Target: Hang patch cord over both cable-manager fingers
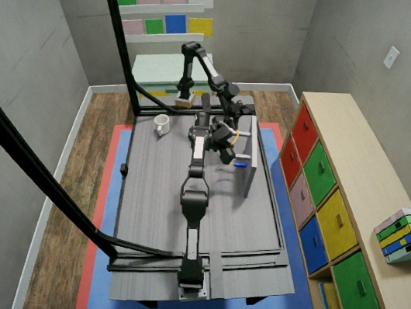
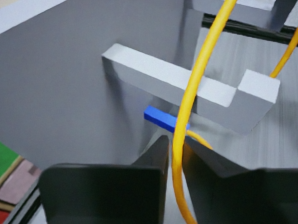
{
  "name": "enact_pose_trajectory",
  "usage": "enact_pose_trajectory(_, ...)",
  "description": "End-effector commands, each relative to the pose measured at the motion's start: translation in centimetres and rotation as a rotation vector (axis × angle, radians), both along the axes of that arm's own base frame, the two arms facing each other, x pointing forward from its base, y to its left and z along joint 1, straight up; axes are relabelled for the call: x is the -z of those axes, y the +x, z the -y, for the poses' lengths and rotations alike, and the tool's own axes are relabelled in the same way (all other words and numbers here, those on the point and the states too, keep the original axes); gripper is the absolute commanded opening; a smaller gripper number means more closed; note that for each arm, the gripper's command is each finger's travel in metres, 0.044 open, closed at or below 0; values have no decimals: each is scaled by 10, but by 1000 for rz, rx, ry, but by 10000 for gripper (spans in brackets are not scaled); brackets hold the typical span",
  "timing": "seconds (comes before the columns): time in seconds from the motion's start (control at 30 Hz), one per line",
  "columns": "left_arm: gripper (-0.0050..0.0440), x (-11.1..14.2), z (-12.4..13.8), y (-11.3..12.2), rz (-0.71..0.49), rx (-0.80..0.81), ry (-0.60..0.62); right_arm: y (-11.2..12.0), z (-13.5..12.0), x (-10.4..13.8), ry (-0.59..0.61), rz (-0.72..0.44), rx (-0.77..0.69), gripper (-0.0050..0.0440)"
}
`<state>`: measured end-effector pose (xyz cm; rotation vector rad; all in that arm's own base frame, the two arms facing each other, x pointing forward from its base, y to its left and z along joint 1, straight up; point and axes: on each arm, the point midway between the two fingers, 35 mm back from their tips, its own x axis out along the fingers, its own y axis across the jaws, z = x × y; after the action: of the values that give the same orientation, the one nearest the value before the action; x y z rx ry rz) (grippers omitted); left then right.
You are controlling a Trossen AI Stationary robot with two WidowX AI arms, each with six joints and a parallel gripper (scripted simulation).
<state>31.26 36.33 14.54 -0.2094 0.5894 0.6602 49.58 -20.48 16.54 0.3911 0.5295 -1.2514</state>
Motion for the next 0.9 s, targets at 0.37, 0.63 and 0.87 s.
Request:
enact_pose_trajectory(0.37, 40, -14, -2, 1, 21, 1, 26, -10, 1, -28, -10, 51, 0, 25)
enact_pose_trajectory(0.63, 40, -14, -2, 1, 21, 1, 26, -12, 1, -29, -10, 51, 0, 25)
enact_pose_trajectory(0.87, 40, -14, -2, 1, 21, 1, 26, -14, 1, -29, -11, 51, 0, 25)
